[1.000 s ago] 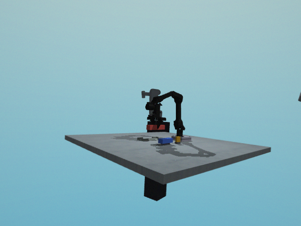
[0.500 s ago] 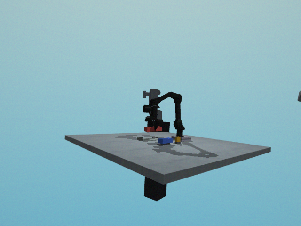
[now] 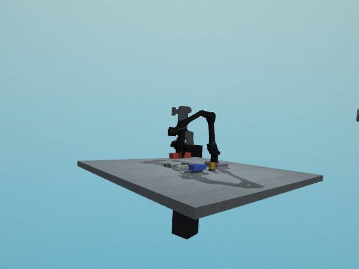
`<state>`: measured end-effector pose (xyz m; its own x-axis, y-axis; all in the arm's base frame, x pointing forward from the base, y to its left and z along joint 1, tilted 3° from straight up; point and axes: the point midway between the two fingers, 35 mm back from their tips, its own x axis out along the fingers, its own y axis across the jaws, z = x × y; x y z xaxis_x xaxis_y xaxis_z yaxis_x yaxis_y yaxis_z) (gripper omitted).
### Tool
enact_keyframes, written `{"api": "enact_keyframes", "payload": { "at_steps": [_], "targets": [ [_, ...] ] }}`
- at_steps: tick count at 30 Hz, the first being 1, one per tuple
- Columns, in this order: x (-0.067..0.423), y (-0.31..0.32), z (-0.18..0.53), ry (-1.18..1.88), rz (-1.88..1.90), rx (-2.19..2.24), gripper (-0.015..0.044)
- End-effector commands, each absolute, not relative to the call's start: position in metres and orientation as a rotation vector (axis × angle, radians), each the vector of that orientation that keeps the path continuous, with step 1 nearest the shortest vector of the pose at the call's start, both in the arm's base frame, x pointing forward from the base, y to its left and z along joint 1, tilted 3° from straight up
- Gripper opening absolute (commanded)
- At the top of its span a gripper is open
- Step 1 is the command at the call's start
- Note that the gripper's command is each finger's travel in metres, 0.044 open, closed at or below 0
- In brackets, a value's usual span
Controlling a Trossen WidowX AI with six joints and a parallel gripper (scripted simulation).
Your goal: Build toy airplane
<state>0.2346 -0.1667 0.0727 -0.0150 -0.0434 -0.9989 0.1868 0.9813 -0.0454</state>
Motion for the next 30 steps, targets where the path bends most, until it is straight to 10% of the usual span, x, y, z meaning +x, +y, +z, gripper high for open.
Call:
{"api": "enact_keyframes", "payload": {
  "at_steps": [1, 7, 30],
  "targets": [
    [0.234, -0.169, 0.07, 1.581, -0.178, 0.105, 0.0053],
    [0.234, -0.169, 0.07, 1.581, -0.178, 0.105, 0.0195],
    [0.234, -0.171, 0.048, 1.581, -0.178, 0.105, 0.0195]
  ]
}}
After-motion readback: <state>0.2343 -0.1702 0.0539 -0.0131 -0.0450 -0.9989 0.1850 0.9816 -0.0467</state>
